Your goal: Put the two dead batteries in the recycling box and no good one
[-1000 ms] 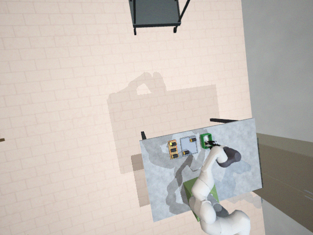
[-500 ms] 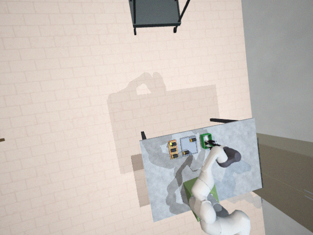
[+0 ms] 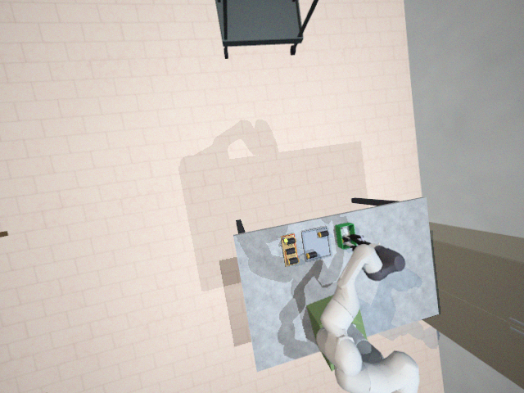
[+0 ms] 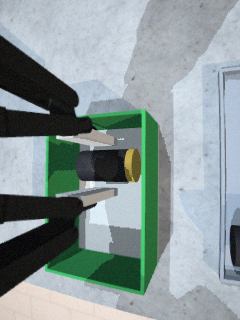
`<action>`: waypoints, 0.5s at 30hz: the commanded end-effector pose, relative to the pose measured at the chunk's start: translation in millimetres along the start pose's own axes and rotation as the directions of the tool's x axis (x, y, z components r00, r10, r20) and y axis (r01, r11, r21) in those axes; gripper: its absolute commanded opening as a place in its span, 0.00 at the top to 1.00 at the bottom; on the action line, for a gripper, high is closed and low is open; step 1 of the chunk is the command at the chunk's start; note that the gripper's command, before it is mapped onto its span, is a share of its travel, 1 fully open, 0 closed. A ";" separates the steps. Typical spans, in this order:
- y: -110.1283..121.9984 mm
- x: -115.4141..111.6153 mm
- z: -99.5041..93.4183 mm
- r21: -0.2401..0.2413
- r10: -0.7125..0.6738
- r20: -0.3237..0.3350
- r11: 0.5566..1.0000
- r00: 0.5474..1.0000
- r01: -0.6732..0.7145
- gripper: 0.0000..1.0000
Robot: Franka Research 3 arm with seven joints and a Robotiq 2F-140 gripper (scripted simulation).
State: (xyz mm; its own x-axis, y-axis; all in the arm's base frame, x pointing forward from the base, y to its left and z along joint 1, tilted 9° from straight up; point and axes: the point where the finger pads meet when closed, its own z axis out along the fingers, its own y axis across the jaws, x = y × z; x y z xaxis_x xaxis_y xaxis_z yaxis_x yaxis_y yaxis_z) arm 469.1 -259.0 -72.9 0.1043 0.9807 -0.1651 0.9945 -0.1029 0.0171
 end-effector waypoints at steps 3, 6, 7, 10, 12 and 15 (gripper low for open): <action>-0.1 0.9 -13.2 0.001 0.004 -0.002 1.000 1.000 -0.004 0.71; -0.1 0.9 -27.2 0.001 0.004 -0.002 1.000 1.000 -0.004 0.71; -0.1 0.9 -32.2 0.001 0.004 -0.002 1.000 1.000 -0.004 0.71; 0.0 0.8 -46.7 0.001 0.004 -0.002 1.000 1.000 -0.004 0.71; 0.0 0.8 -55.6 0.001 0.004 -0.002 1.000 1.000 -0.004 0.71; 0.0 0.8 -66.4 0.001 0.004 -0.002 1.000 1.000 -0.004 0.71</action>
State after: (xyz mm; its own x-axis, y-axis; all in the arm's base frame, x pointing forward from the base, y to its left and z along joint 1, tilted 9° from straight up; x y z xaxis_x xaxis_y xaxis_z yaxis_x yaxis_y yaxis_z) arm 473.4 -251.4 -15.2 0.1039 0.9798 -0.1710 0.9945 -0.1004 0.0291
